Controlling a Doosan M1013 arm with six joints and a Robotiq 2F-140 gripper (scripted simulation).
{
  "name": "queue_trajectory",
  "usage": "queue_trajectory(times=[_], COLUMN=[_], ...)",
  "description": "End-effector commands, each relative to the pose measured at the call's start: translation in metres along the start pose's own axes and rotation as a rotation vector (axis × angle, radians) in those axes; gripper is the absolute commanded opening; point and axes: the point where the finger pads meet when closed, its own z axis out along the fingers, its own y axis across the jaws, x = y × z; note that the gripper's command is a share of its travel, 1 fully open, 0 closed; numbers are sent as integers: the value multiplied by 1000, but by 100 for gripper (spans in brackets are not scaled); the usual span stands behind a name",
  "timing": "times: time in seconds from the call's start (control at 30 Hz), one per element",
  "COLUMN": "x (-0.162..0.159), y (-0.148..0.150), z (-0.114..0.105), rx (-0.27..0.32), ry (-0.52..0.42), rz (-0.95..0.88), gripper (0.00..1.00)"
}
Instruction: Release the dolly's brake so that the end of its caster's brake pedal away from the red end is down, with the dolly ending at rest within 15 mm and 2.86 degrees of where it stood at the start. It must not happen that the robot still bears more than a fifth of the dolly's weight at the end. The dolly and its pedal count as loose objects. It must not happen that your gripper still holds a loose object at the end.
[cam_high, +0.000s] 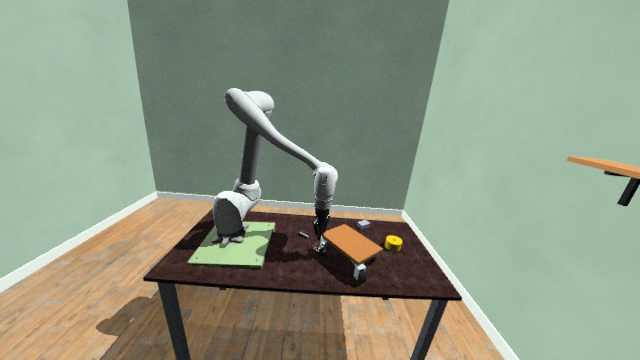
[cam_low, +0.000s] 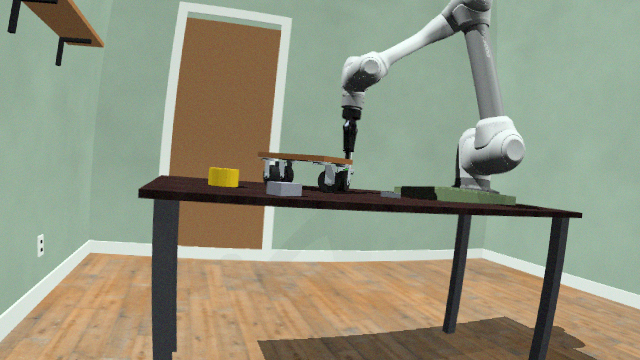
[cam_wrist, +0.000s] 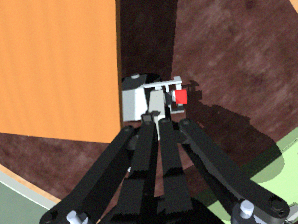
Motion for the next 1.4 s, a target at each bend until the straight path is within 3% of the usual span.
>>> queue_trajectory(times=[0.0,0.43,0.7,1.13,1.37], x=[-3,-3,-3,-2,-2], y=[4,4,4,4,4], z=[4,3,-8,-65,-72], rx=[-6,-6,-6,-6,-6], ry=[-4,-4,-4,-4,-4], rz=[0,0,0,0,0], gripper=[0,0,0,0,0])
